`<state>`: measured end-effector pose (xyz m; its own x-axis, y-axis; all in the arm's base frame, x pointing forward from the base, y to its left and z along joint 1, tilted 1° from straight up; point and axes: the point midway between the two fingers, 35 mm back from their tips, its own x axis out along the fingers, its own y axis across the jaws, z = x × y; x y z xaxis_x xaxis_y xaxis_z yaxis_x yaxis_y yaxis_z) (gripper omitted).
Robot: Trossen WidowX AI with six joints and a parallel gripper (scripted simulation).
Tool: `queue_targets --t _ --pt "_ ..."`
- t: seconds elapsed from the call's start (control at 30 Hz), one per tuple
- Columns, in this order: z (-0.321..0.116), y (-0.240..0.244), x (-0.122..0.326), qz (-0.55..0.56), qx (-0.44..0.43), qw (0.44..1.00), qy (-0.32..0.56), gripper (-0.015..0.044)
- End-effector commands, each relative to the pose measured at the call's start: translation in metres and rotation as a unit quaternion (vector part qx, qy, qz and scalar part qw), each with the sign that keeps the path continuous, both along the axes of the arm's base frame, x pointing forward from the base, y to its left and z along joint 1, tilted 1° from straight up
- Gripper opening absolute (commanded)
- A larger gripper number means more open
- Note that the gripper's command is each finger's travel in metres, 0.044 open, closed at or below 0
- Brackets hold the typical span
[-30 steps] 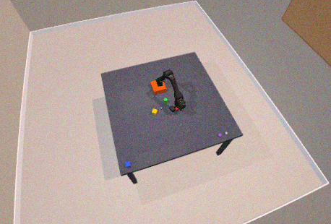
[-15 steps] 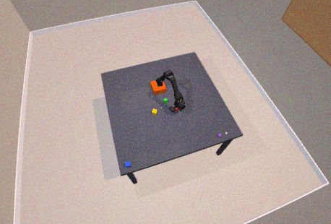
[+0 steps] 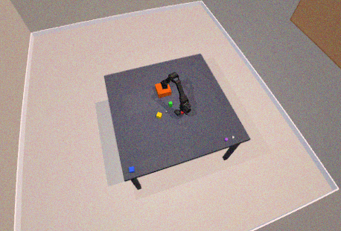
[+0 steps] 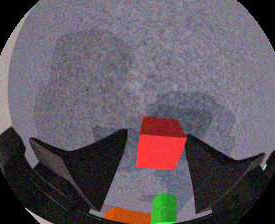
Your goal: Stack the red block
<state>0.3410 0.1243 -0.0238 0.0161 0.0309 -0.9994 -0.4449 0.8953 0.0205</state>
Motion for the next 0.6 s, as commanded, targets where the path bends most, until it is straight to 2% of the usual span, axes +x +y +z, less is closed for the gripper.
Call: queue_targets --t 0.0,0.07,0.3,0.4,0.57 --pt "0.0 -0.001 0.0 0.001 -0.002 1.0 -0.001 0.0177" --pt "0.0 -0.001 0.0 0.001 -0.002 1.0 -0.001 0.0125" --pt "0.0 -0.001 0.0 0.001 -0.002 1.0 -0.001 0.0078" --pt "0.007 -0.001 0.0 0.001 -0.002 1.0 -0.001 0.0" --pt "0.033 -0.001 0.0 0.001 -0.002 1.0 -0.001 0.0"
